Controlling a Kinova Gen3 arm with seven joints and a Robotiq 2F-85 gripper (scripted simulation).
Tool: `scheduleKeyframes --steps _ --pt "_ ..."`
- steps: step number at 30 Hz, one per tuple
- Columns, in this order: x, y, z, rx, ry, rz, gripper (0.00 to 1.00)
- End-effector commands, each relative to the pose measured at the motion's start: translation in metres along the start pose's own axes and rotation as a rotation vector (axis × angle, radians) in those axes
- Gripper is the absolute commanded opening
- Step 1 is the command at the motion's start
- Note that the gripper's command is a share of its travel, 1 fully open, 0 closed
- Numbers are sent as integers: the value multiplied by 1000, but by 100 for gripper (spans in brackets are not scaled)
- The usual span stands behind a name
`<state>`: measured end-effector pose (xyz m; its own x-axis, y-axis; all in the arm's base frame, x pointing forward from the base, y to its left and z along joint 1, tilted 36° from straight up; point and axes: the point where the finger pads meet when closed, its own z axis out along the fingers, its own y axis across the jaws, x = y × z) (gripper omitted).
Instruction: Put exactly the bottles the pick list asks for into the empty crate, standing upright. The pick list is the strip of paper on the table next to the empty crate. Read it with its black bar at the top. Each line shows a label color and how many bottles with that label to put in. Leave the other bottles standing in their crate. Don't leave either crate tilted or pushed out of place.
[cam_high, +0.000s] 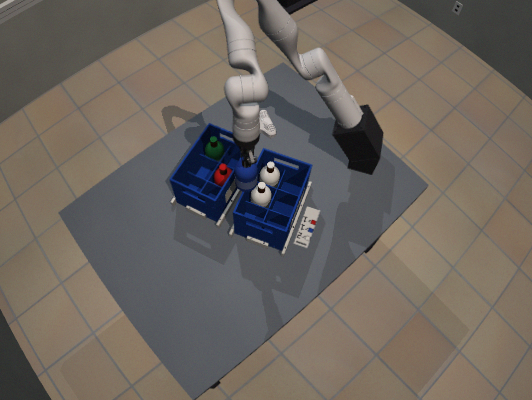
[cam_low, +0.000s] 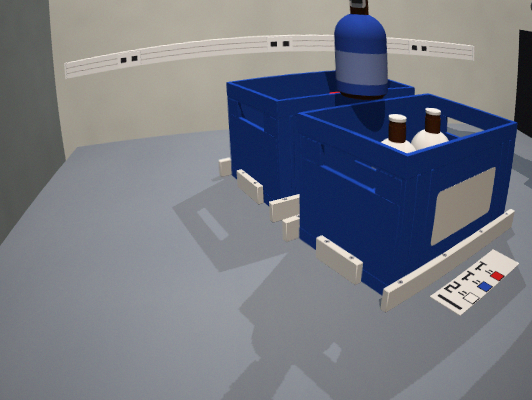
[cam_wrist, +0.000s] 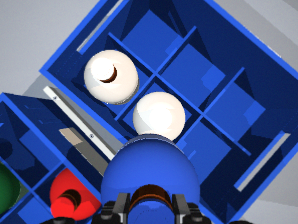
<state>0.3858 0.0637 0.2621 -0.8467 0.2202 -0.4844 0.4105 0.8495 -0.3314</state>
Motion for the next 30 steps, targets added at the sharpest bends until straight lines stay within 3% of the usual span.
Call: scheduleKeyframes --steps 1,30 --pt "-1 5 -1 -1 -1 0 10" --pt "-4 59 -1 -1 -1 0 10"
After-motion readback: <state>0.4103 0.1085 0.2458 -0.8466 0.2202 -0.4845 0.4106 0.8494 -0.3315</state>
